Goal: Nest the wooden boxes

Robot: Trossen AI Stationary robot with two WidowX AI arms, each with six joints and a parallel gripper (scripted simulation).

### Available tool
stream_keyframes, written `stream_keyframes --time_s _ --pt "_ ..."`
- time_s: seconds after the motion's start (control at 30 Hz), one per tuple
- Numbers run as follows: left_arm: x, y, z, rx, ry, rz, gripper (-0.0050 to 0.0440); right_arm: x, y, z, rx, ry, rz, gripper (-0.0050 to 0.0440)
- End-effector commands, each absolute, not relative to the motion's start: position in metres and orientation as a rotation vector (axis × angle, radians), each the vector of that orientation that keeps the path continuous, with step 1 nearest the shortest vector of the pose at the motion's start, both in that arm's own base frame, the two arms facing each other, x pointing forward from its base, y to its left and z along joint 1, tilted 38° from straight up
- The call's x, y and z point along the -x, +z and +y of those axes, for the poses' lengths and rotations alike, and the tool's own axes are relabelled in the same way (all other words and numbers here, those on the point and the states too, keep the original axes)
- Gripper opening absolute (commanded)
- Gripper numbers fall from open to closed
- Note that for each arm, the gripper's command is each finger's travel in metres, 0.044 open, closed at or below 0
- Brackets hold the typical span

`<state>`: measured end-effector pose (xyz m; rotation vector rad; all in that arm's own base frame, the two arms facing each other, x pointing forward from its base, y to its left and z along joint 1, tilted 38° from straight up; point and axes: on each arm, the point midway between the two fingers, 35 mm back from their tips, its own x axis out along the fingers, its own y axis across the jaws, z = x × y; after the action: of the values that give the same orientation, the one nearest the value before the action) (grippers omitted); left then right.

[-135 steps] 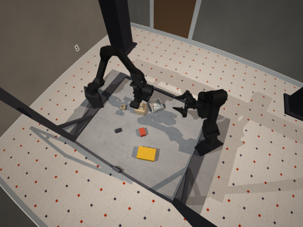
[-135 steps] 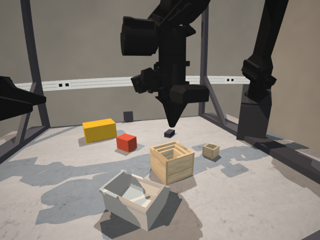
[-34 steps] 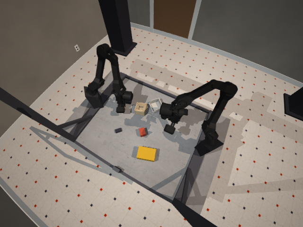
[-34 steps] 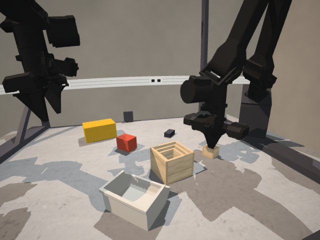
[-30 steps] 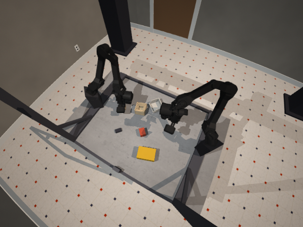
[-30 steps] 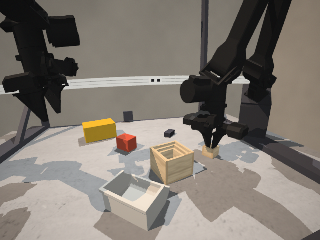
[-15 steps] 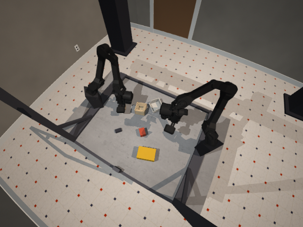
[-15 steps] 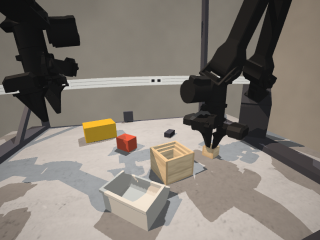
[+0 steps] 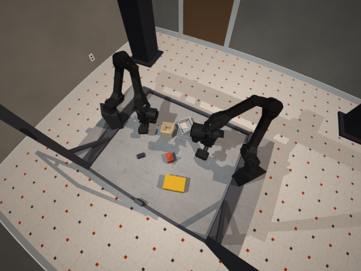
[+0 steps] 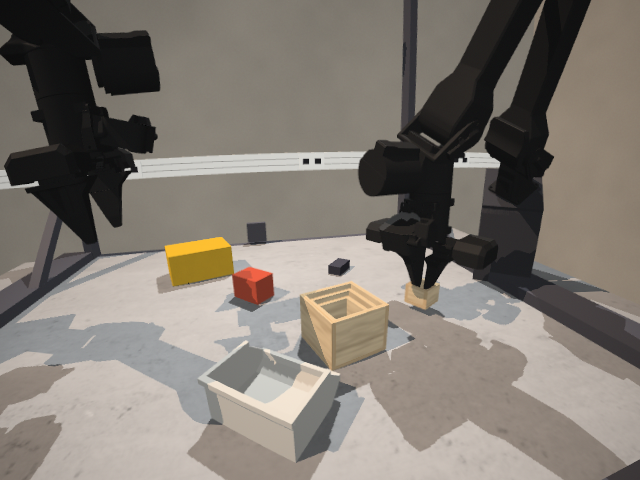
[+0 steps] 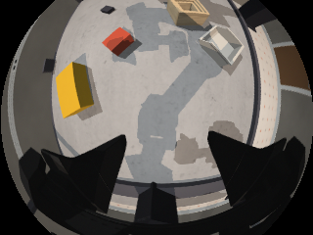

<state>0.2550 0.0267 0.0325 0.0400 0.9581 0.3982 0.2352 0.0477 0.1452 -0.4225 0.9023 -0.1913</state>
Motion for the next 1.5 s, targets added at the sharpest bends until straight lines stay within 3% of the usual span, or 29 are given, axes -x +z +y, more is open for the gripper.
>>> stream_keyframes --time_s 0.0,0.4,1.47 --pt "-0.254 0.050 0.021 -0.032 0.399 0.930 0.0138 -0.236 0.148 0.049 0.418 -0.192 0.895 0.0400" --pt "-0.234 0.076 0.011 -0.031 0.398 0.929 0.0138 -0.236 0.148 0.049 0.418 -0.192 0.895 0.0400" --pt "-0.307 0.151 -0.001 -0.035 0.395 0.943 0.0138 -0.236 0.148 0.049 0.418 -0.192 0.895 0.0400"
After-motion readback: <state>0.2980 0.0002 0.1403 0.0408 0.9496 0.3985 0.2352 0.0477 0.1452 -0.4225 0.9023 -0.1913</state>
